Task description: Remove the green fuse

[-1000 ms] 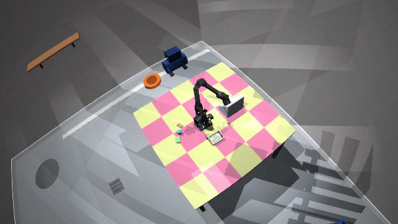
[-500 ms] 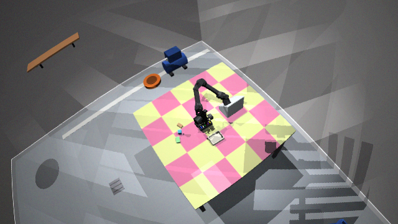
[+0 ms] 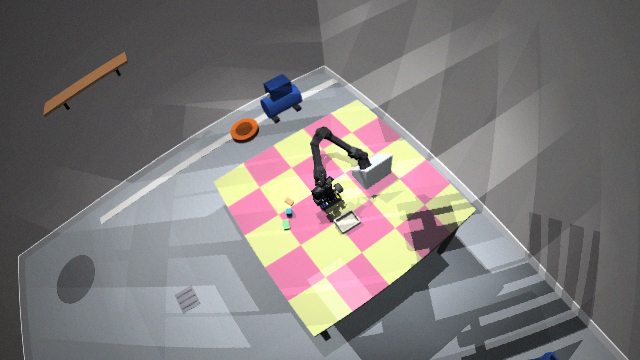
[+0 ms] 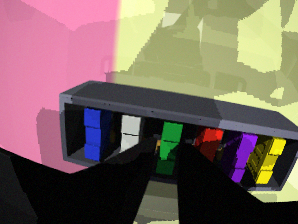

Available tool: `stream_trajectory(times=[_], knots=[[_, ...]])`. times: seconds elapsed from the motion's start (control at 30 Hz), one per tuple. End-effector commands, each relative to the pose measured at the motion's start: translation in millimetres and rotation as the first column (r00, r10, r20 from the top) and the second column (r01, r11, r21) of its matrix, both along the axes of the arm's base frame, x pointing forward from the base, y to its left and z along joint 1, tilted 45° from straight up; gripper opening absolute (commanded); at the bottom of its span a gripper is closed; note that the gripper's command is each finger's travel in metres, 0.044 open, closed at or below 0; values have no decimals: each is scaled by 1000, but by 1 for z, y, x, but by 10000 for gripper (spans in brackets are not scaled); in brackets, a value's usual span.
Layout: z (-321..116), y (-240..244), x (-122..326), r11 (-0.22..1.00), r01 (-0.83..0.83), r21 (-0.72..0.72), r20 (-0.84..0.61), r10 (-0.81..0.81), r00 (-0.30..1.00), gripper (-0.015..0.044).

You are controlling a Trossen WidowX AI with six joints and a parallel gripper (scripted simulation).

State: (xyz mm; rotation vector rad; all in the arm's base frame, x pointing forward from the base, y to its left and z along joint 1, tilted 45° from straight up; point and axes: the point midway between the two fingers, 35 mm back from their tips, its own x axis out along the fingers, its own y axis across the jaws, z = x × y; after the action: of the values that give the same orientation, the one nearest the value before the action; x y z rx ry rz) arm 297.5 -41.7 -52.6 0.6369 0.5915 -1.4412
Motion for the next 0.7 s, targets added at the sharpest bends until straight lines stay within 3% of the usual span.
stream_trajectory(times=[0.0, 0.23, 0.67], knots=[[0, 0, 0, 1000, 0, 0, 0, 0, 1000, 47], [0, 0, 0, 1000, 0, 0, 0, 0, 1000, 1], [3, 3, 0, 1000, -1, 0, 0, 1, 1000, 0]])
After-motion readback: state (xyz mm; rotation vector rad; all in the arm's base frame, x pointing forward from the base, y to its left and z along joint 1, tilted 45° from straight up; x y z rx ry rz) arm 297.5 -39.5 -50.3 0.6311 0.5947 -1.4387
